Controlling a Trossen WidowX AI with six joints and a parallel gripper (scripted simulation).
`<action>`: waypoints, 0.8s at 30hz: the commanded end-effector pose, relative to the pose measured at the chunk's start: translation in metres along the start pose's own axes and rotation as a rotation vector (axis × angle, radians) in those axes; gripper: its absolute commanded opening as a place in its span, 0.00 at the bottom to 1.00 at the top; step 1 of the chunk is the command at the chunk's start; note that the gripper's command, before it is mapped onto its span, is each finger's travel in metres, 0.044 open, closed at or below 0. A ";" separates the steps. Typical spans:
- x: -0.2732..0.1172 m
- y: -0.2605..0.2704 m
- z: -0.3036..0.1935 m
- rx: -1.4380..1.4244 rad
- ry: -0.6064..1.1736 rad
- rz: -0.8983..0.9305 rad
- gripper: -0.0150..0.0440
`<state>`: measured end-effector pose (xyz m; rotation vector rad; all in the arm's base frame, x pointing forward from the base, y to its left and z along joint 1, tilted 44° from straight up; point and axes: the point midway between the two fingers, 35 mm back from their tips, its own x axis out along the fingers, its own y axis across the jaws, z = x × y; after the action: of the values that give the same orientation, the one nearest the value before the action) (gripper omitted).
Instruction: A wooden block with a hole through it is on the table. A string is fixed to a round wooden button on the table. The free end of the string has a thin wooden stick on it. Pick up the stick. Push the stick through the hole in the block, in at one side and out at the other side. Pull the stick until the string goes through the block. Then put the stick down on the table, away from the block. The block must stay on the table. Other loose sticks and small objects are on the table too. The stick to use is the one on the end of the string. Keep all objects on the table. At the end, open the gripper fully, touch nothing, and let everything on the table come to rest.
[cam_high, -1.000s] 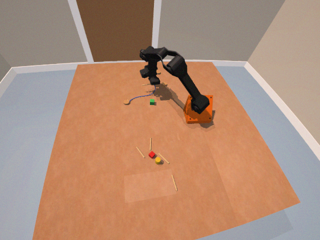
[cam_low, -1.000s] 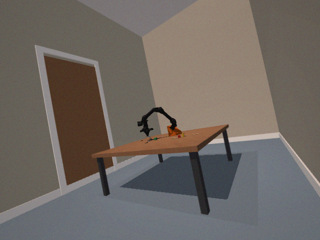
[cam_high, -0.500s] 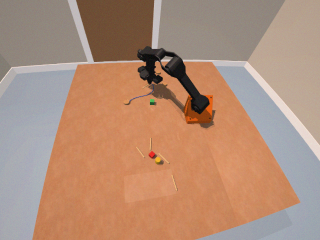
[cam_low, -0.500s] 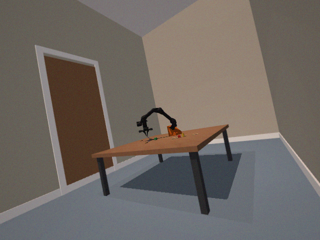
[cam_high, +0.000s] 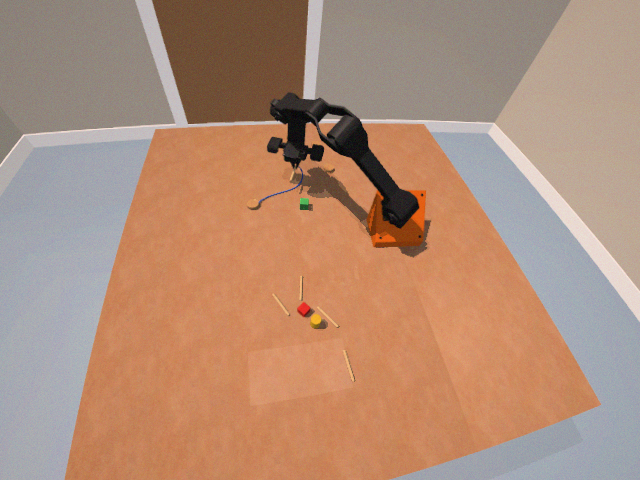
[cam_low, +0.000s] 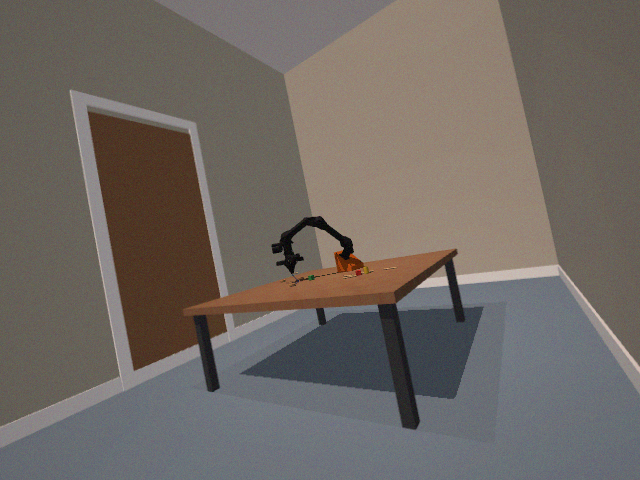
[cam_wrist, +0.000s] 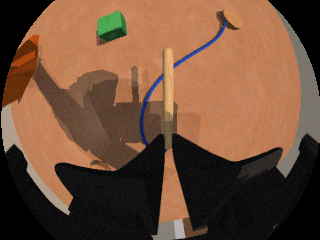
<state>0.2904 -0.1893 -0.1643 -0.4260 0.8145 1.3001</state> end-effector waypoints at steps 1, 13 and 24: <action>0.001 -0.005 0.001 -0.145 -0.002 0.000 0.25; 0.001 -0.007 -0.003 -0.169 -0.002 -0.001 0.25; 0.000 -0.011 -0.017 -0.168 0.001 -0.004 0.25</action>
<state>0.2958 -0.2003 -0.1734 -0.5572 0.7058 1.3664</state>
